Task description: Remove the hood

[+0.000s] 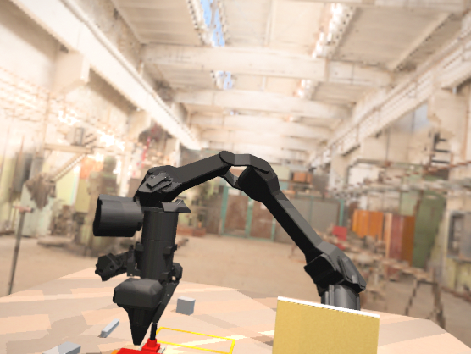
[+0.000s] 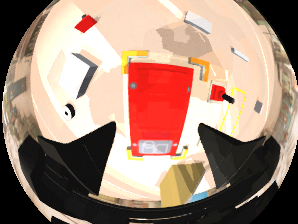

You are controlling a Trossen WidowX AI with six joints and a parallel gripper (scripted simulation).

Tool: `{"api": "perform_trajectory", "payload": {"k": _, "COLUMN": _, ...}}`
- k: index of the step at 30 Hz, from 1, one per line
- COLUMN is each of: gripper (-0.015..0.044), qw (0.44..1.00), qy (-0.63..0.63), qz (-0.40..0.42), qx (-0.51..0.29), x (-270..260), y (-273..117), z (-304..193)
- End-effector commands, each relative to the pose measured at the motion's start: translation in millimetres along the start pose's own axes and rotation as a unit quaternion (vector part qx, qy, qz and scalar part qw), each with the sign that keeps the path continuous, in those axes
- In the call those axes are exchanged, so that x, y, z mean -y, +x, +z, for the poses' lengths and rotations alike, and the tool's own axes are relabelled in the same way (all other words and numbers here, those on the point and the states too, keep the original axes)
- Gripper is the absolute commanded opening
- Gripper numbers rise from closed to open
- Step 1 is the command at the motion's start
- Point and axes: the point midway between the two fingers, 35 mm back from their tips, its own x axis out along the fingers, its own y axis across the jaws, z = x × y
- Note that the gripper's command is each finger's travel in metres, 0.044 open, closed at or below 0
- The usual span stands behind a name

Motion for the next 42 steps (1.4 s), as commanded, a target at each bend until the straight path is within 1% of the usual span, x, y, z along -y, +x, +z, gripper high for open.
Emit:
{"api": "perform_trajectory", "payload": {"k": 1, "gripper": 0.0440, "qw": 1.000, "qy": 0.004, "qz": 0.005, "qx": 0.003, "x": 3, "y": -2, "z": 5}}
{"api": "perform_trajectory", "payload": {"k": 42, "gripper": 0.0440, "qw": 1.000, "qy": 0.004, "qz": 0.005, "qx": 0.003, "x": 7, "y": 38, "z": 4}}
